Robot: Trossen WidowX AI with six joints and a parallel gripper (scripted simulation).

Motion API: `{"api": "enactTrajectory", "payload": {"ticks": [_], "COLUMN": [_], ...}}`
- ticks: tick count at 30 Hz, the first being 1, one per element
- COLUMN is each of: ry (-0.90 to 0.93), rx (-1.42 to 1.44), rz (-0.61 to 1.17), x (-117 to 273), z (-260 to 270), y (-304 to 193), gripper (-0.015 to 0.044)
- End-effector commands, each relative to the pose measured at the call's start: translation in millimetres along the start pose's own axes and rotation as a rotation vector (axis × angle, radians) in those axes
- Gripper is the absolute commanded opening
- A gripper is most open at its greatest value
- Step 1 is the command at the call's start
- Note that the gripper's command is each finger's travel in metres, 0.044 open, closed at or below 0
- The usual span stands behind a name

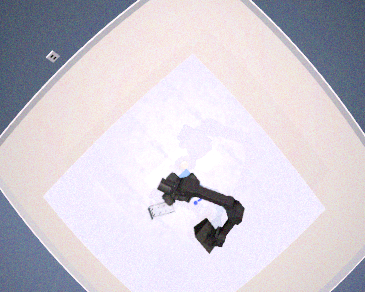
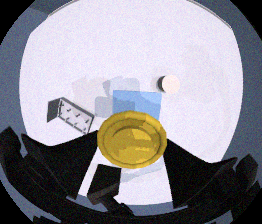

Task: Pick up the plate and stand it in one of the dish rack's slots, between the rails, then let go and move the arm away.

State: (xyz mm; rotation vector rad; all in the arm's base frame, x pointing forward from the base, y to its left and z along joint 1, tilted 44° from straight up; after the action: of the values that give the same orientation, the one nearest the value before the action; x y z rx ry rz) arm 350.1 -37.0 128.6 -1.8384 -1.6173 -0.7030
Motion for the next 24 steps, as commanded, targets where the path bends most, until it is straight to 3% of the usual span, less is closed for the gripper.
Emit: {"api": "enactTrajectory", "payload": {"ticks": [1,10,24], "ry": [0.008,0.003,0.076], "rx": [-0.065,-0.341,-0.261], "rz": [0.003,0.009,0.079], "x": [4.2,1.2,-16.4], "z": [29.0,101.5,107.6], "y": [-15.8,-80.0,-86.3], "gripper": [0.0,0.0,0.0]}}
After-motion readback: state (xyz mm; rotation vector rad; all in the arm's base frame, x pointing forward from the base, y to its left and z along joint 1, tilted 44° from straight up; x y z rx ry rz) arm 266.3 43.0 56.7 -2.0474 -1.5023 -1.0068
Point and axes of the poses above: the point midway between the two fingers, 35 mm back from their tips, its own x axis back along the fingers, its own z axis across the jaws, y = z × x, the point moved 2 cm from there along x, back along the fingers, and after that the axes turned 8 degrees about x, right-handed, at the moved point
